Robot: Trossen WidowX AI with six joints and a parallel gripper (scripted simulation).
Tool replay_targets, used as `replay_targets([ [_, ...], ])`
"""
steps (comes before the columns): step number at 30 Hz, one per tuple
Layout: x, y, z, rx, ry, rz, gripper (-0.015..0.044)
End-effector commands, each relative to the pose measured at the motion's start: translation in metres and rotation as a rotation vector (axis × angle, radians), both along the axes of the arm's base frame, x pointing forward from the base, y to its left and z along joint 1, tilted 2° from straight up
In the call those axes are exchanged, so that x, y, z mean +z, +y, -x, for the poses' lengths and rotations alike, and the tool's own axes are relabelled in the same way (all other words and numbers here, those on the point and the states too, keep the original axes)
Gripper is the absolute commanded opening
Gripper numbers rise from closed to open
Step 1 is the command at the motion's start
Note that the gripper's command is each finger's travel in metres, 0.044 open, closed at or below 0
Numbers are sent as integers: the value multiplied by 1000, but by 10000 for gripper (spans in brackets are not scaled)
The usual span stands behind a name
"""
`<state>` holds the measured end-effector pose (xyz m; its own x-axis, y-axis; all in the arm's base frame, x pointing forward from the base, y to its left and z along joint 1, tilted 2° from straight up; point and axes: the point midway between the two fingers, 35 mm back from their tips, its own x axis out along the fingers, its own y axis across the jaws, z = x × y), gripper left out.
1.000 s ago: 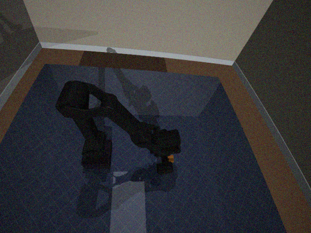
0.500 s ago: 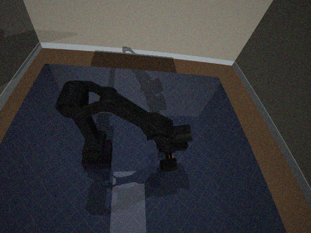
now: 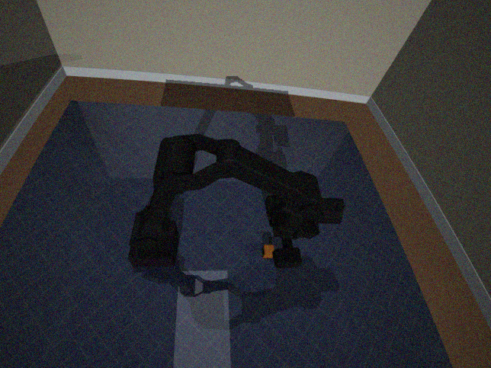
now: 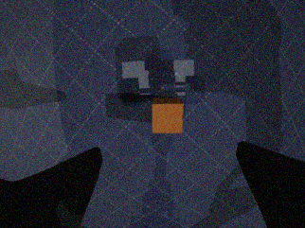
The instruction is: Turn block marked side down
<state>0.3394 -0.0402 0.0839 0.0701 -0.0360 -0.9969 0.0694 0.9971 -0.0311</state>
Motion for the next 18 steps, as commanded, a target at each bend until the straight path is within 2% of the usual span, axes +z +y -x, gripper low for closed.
replay_targets([
  [1, 0, -1, -2, -6, 20, 4, 440],
  [4, -29, -2, -3, -6, 20, 5, 440],
  [18, -51, -3, -5, -6, 20, 5, 440],
])
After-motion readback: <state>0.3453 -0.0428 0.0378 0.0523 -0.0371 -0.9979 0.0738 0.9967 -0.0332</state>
